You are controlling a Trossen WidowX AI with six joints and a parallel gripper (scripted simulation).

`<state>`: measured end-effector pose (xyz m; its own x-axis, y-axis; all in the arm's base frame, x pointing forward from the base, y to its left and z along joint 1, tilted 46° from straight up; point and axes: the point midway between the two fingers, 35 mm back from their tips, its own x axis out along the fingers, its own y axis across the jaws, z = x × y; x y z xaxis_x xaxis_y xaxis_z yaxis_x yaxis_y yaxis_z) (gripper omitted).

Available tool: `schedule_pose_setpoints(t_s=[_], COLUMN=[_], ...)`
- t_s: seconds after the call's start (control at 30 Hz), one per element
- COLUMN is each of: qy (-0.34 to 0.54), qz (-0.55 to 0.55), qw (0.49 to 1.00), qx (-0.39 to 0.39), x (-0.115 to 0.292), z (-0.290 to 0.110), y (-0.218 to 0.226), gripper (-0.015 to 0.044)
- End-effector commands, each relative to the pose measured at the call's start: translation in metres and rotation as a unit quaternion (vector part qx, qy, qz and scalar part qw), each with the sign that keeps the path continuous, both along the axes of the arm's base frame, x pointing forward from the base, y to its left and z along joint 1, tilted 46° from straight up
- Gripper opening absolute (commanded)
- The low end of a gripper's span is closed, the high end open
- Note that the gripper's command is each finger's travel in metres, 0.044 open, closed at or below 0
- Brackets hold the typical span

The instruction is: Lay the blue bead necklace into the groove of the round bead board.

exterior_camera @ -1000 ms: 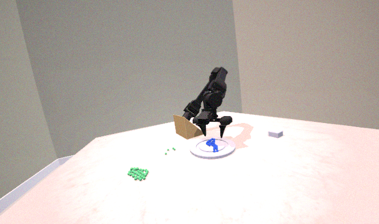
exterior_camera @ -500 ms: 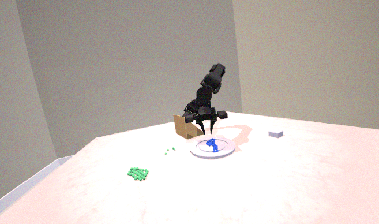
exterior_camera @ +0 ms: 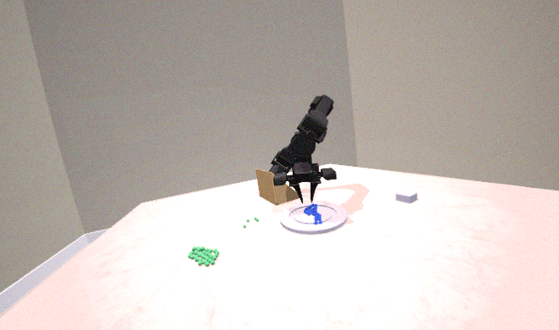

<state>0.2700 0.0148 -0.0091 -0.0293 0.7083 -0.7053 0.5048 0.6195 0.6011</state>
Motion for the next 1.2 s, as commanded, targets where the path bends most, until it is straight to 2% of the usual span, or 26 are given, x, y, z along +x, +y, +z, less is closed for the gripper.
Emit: schedule_pose_setpoints(t_s=[0.0,0.43,0.5,0.83,1.17], qy=[0.002,0.004,0.003,0.003,0.003], qz=[-0.002,-0.001,0.001,0.001,0.001], qw=[1.000,1.000,1.000,1.000,1.000], qx=[0.002,0.004,0.002,0.002,0.002], x=[-0.001,-0.003,-0.002,-0.002,-0.002], z=[-0.004,-0.016,-0.015,-0.015,-0.015], y=[0.004,0.018,0.016,0.016,0.016], gripper=[0.0120,0.0120,0.0067,0.0001,0.0000])
